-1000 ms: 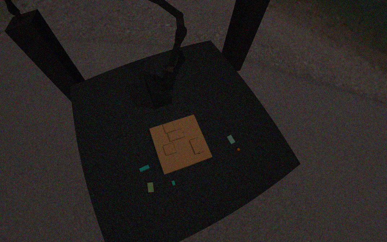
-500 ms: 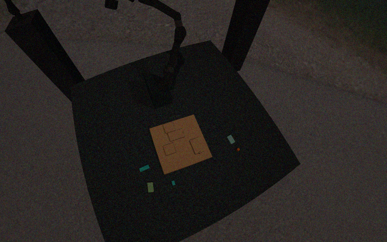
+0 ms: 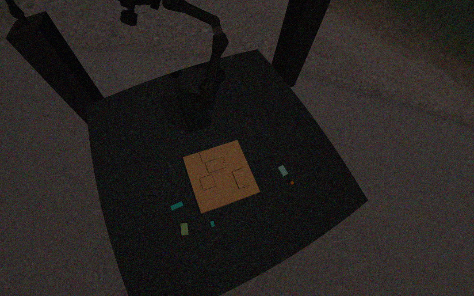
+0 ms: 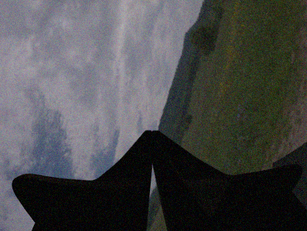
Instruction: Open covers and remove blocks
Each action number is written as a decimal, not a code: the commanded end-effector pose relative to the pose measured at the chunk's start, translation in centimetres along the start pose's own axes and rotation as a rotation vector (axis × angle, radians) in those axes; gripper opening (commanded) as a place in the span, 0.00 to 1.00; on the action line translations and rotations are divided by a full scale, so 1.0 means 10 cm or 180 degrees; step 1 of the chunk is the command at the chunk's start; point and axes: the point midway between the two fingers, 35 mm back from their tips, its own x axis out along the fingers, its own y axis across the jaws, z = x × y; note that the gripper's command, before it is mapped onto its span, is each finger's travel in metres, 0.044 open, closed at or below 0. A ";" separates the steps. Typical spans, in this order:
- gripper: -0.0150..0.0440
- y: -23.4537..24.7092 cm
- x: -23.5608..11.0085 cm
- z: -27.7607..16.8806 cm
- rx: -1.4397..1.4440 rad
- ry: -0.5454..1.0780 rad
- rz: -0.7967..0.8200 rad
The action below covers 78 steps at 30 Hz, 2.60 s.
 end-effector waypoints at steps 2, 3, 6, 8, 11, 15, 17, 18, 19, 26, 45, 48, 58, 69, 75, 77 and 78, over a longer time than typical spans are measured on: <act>0.25 -0.13 0.15 -0.10 -0.0101 0.0079 -0.0109; 0.25 -0.16 0.19 -0.12 -0.0125 0.0102 -0.0136; 0.25 -0.26 0.30 -0.21 -0.0198 0.0170 -0.0216; 0.25 -0.33 0.38 -0.26 -0.0247 0.0217 -0.0269; 0.25 -0.41 0.45 -0.32 -0.0335 0.0250 -0.0331; 0.25 -0.45 0.48 -0.32 -0.0493 0.0189 -0.0374; 0.25 -0.50 0.52 -0.36 -0.0558 0.0208 -0.0416; 0.25 -0.53 0.55 -0.39 -0.0586 0.0228 -0.0440; 0.25 -0.57 0.59 -0.42 -0.0612 0.0255 -0.0466; 0.25 -0.81 0.79 -0.63 -0.0717 0.0385 -0.0653; 0.25 -1.53 1.21 -1.22 -0.0964 0.0747 -0.1188; 0.25 -1.65 1.26 -1.33 -0.1058 0.0850 -0.1263; 0.25 -2.04 1.38 -1.72 -0.1393 0.1221 -0.1501; 0.25 -2.48 1.45 -2.14 -0.1773 0.1669 -0.1736; 0.25 -2.69 1.44 -2.37 -0.1983 0.1927 -0.1828; 0.25 -2.76 1.43 -2.44 -0.2052 0.2015 -0.1854; 0.25 -2.79 1.42 -2.47 -0.2087 0.2059 -0.1867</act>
